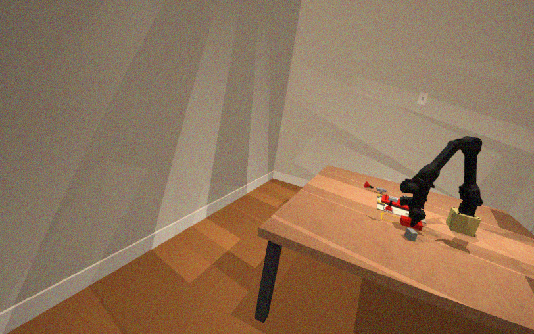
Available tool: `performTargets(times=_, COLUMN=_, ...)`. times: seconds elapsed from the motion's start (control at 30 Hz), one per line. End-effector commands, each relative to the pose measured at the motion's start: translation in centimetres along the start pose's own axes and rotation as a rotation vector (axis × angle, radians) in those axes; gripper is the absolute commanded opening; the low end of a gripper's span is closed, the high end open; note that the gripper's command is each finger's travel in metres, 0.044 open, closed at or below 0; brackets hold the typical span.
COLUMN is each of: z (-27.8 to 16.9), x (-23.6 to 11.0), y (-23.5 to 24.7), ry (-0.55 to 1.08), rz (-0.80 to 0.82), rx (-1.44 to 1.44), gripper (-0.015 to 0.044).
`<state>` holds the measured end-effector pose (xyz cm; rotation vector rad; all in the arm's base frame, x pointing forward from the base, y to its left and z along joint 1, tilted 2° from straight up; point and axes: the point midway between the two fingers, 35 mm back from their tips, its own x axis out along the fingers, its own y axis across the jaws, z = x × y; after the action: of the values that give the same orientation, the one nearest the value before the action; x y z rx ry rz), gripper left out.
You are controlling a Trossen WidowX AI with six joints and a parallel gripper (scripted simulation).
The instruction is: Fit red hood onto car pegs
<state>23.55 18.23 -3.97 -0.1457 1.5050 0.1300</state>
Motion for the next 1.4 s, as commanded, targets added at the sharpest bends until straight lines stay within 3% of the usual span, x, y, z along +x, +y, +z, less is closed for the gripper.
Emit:
performTargets(times=0.0, z=0.0, x=0.0, y=0.0, ry=0.000, rz=0.000, rx=0.000, gripper=0.0387)
performTargets(times=0.07, z=0.0, x=0.0, y=0.0, ry=0.000, rz=0.000, rx=0.000, gripper=0.0335)
performTargets(times=0.37, z=0.0, x=0.0, y=0.0, ry=0.000, rz=0.000, rx=0.000, gripper=0.0275)
performTargets(times=0.73, z=0.0, x=-2.5, y=0.0, ry=-0.001, rz=0.001, rx=0.000, gripper=0.0000)
performTargets(times=1.37, z=0.1, x=-9.8, y=0.0, ry=-0.001, rz=0.002, rx=0.000, gripper=0.0000)
